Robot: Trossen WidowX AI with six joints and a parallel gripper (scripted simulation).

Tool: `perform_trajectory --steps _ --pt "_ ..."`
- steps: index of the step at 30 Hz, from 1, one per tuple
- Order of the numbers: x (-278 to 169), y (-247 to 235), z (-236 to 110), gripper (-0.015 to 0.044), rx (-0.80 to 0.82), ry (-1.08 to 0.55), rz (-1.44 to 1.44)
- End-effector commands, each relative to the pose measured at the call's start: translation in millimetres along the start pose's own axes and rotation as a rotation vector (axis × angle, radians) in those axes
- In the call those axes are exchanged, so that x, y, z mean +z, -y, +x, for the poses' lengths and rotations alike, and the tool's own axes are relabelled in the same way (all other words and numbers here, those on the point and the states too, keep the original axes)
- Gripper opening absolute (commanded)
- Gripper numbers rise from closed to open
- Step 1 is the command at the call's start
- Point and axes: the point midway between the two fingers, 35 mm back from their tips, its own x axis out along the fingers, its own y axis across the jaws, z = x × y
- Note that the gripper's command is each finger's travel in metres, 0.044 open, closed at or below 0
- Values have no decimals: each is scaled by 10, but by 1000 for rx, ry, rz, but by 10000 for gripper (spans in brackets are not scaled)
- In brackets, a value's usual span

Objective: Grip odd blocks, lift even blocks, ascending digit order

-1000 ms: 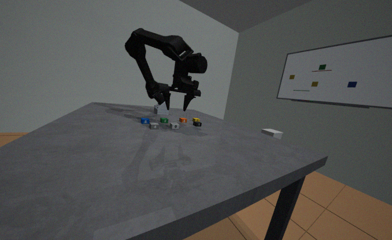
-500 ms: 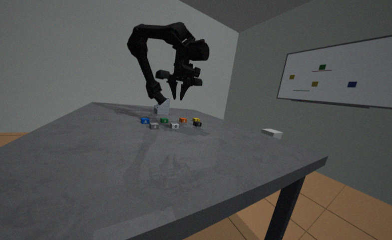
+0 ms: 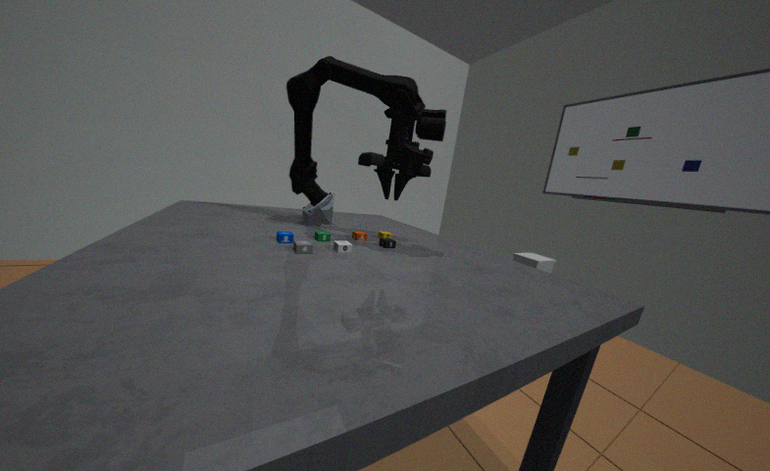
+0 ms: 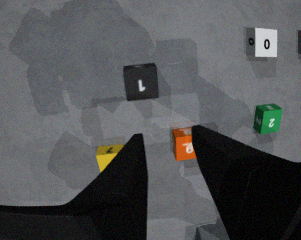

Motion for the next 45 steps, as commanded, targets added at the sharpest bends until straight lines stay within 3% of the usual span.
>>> perform_trajectory --steps 1,6,11,37,45 --pt "3 -12 37 146 7 -5 24" --pt "10 -13 719 277 4 -4 25" --pt "-2 -7 822 400 3 -4 25" --pt "-4 -3 1187 400 1 -4 25" --pt "-4 -3 1187 190 1 -4 25"
